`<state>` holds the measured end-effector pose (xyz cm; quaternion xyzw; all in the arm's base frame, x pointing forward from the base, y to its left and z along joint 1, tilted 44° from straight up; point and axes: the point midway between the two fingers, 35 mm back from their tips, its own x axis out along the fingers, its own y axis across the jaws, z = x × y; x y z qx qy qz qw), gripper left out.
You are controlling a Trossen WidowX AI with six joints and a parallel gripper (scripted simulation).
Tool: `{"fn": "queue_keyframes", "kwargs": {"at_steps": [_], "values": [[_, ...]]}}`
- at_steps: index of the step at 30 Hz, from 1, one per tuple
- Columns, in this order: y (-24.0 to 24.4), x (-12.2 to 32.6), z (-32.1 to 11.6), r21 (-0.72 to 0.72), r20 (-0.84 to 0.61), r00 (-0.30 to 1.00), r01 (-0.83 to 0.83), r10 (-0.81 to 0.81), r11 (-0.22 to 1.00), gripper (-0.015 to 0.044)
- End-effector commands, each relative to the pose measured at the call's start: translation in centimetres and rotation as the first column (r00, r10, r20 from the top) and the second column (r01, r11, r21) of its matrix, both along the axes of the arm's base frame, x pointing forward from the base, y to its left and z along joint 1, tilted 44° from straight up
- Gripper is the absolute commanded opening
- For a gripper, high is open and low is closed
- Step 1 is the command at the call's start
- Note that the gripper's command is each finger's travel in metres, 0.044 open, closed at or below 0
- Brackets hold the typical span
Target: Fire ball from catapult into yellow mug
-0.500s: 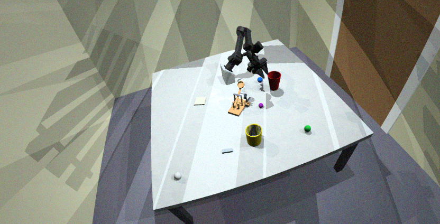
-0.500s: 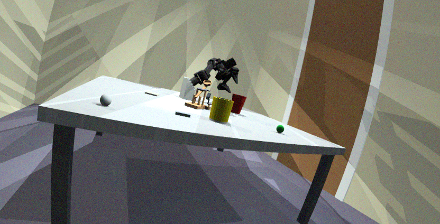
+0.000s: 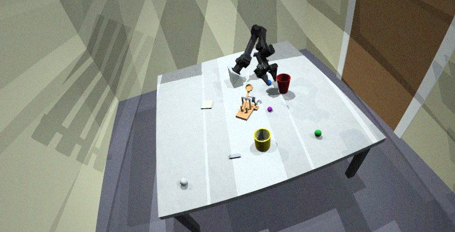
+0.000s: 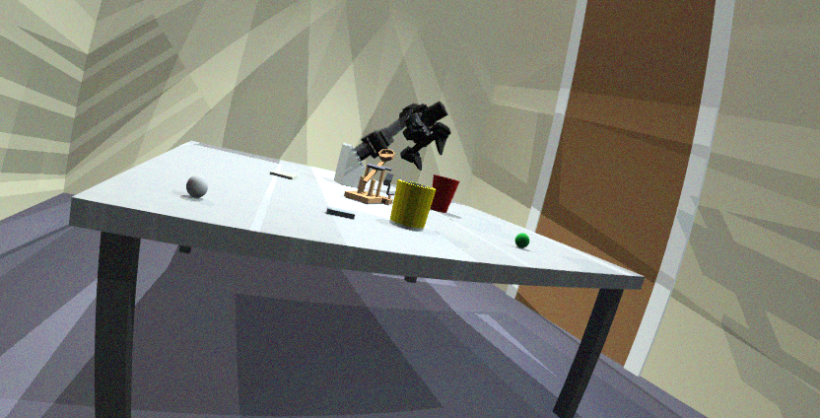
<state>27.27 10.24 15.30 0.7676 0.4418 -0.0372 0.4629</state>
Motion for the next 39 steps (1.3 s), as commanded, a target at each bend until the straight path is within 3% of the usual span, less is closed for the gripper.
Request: {"fn": "queue_keyframes", "kwargs": {"at_steps": [1,16,26,33,37,39], "values": [[-1.2,1.4,-0.8,-0.095,-0.013,1.0,-0.022,0.021,0.995,0.044],[-7.6,5.5,-6.4,-0.385,-0.135,0.956,-0.294,0.262,0.875,0.044],[-10.0,5.1,-10.3,-0.317,-0.277,0.804,-0.593,0.526,0.74,0.044],[-11.4,4.3,-12.3,-0.197,-0.278,0.662,-0.749,0.696,0.633,0.044],[-11.5,4.2,-12.5,-0.183,-0.273,0.648,-0.761,0.711,0.622,0.044],[-11.5,4.2,-12.5,-0.183,-0.273,0.648,-0.761,0.711,0.622,0.0387]]}}
